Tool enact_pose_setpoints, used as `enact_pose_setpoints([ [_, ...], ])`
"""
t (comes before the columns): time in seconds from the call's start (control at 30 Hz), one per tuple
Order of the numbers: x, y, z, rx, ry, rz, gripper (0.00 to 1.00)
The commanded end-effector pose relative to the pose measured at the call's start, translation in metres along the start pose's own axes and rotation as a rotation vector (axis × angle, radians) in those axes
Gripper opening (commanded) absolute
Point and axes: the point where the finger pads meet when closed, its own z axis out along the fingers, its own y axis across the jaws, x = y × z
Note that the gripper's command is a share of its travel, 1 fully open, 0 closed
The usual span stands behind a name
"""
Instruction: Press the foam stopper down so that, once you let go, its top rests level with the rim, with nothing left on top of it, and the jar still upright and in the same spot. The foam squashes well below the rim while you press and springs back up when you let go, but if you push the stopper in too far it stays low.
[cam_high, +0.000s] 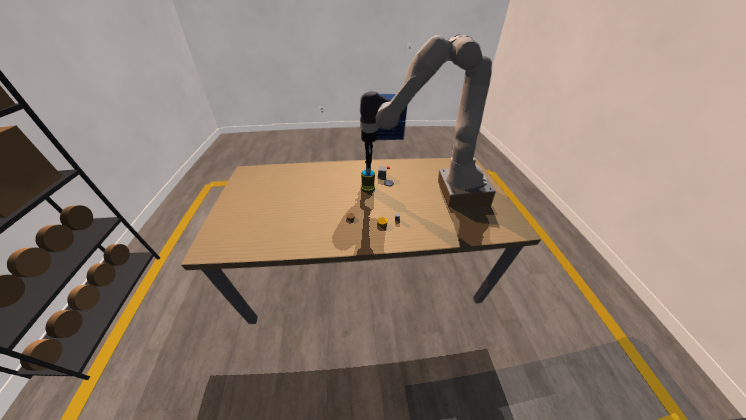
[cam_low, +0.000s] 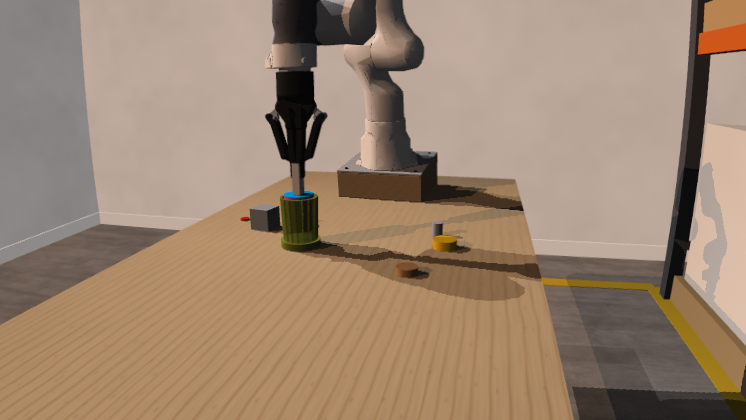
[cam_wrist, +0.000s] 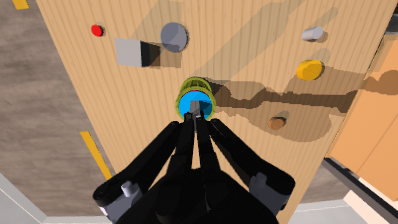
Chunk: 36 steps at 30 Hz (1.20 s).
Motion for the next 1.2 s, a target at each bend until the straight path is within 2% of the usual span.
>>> enact_pose_setpoints([
  [0.0,0.0023,0.001,0.0042,0.0,0.004,0.002,0.0],
  [1.17,0.0031,0.0013,0.008,0.0,0.004,0.002,0.0],
])
